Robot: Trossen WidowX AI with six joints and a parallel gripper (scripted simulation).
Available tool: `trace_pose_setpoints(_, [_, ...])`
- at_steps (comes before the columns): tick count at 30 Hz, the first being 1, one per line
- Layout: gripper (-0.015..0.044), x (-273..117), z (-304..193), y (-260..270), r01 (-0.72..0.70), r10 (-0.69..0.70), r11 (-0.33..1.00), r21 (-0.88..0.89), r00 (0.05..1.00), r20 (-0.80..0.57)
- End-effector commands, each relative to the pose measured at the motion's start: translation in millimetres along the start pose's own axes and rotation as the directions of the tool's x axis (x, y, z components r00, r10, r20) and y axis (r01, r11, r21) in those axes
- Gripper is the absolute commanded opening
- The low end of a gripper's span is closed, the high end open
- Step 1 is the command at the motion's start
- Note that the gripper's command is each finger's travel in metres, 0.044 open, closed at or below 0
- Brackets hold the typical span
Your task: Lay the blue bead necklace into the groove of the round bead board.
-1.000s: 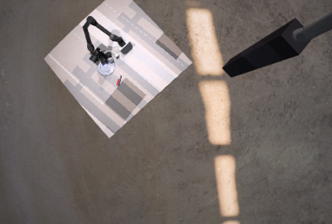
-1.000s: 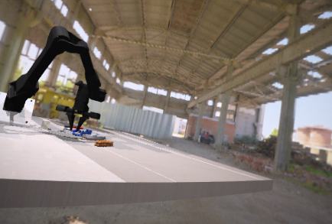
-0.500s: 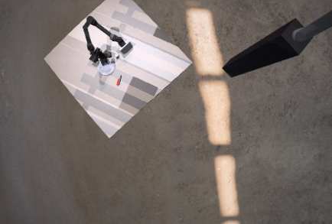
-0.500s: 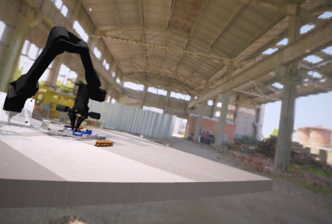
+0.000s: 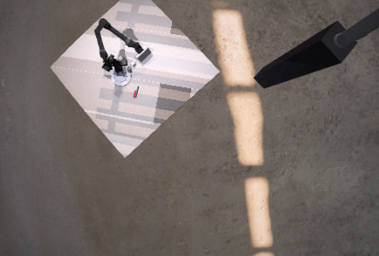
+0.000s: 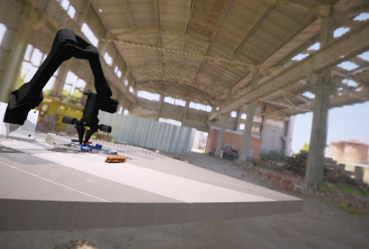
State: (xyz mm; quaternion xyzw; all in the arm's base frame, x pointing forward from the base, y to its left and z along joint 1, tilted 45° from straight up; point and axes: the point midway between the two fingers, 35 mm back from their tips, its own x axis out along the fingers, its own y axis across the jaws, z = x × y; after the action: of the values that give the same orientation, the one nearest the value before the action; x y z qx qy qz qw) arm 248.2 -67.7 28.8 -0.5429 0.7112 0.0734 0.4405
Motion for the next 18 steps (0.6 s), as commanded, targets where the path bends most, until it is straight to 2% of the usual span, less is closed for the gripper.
trace_pose_setpoints(1, [0.0, -0.2, -0.2, 0.1, -0.001, 0.001, 1.0, 0.001, 1.0, 0.0])
trace_pose_setpoints(12, [0.0, -24.6, 0.0, 0.0, 0.003, -0.003, 1.0, -0.007, 1.0, -0.002])
trace_pose_setpoints(18, [0.0, -25.5, 7.8, -0.1, 0.003, -0.003, 1.0, -0.007, 1.0, 0.0])
